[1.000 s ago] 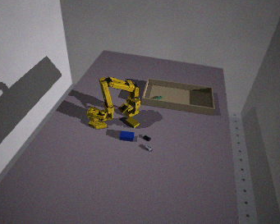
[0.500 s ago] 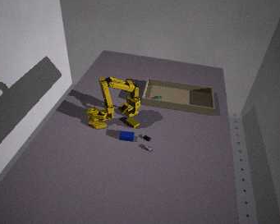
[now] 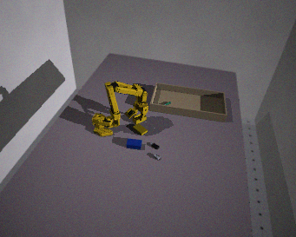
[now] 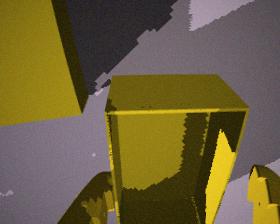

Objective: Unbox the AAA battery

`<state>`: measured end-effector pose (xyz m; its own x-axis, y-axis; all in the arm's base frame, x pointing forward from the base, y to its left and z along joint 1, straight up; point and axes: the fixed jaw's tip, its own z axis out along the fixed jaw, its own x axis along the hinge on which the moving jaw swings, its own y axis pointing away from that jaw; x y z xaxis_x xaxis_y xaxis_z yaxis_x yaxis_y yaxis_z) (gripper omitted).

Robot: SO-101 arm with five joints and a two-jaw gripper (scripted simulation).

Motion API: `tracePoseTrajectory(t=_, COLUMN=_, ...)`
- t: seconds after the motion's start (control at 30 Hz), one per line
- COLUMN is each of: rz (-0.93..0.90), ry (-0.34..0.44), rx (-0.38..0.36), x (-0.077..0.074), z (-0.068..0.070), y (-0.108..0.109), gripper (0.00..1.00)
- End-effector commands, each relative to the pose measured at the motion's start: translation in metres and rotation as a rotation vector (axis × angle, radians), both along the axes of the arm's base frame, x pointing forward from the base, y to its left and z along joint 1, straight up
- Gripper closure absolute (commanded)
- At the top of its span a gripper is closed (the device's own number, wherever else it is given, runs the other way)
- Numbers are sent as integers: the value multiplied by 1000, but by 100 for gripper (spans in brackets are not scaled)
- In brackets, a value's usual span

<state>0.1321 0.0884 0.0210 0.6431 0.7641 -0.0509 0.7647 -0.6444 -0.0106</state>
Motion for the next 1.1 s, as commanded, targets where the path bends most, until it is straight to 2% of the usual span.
tracePoseTrajectory(t=0.0, rz=2, ry=-41, rx=33, x=7, z=15, y=4, gripper=72)
tracePoseTrajectory(t=0.33, rz=2, ry=-41, rx=33, x=7, z=35, y=4, gripper=72)
tracePoseTrajectory(t=0.57, rz=2, ry=-41, rx=33, x=6, z=42, y=3, gripper=72)
tracePoseTrajectory(t=1.07, rz=2, ry=-41, rx=33, x=5, z=46, y=3, gripper=72)
